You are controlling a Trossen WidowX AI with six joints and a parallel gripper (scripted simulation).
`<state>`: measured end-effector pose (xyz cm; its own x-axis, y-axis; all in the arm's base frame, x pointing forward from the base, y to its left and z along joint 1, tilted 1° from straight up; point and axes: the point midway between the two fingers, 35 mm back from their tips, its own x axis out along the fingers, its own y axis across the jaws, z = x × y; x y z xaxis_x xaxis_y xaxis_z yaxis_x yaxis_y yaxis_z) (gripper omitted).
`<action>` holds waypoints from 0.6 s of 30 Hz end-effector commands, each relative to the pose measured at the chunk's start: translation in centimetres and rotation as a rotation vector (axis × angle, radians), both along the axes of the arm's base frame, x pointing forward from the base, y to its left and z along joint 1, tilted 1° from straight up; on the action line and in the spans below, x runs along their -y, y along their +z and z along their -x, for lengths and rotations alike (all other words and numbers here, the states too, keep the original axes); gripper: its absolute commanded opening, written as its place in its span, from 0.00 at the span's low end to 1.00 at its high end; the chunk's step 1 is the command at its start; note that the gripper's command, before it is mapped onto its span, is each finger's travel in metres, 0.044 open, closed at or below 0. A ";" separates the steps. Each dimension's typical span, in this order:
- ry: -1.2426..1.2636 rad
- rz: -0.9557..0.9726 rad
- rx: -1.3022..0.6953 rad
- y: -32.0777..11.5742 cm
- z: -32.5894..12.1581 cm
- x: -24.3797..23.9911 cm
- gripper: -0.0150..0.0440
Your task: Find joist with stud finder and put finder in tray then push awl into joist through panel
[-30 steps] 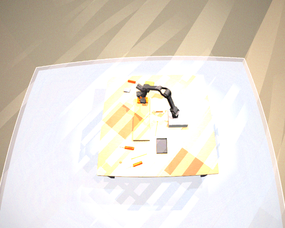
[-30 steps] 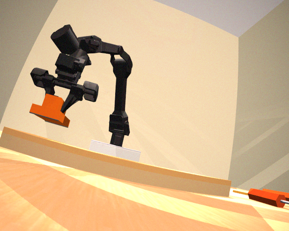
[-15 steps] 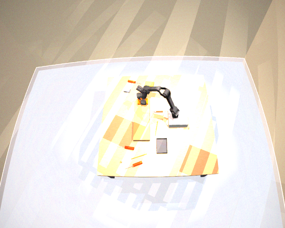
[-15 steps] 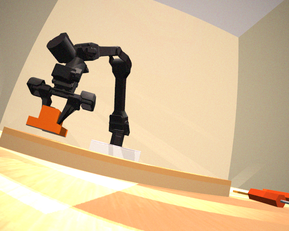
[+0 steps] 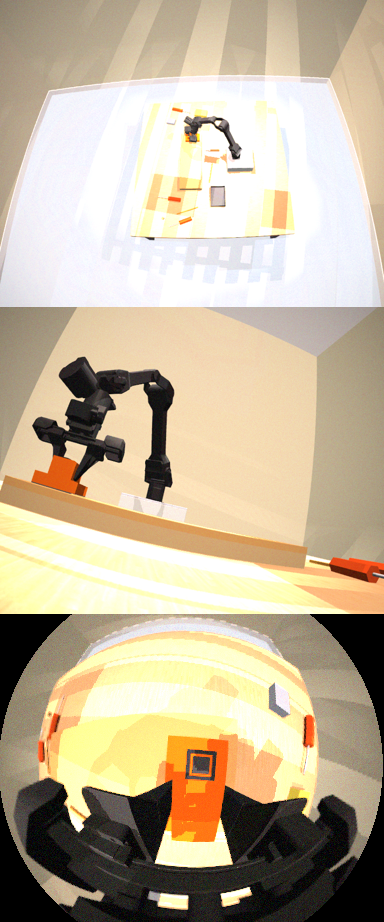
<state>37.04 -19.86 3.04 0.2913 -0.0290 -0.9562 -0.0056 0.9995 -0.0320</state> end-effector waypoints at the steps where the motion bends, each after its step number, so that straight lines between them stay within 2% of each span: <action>1: 0.007 -0.001 0.005 -0.1 -0.1 -0.1 0.25; 18: 0.007 -0.004 0.005 -0.3 -0.1 -3.0 0.25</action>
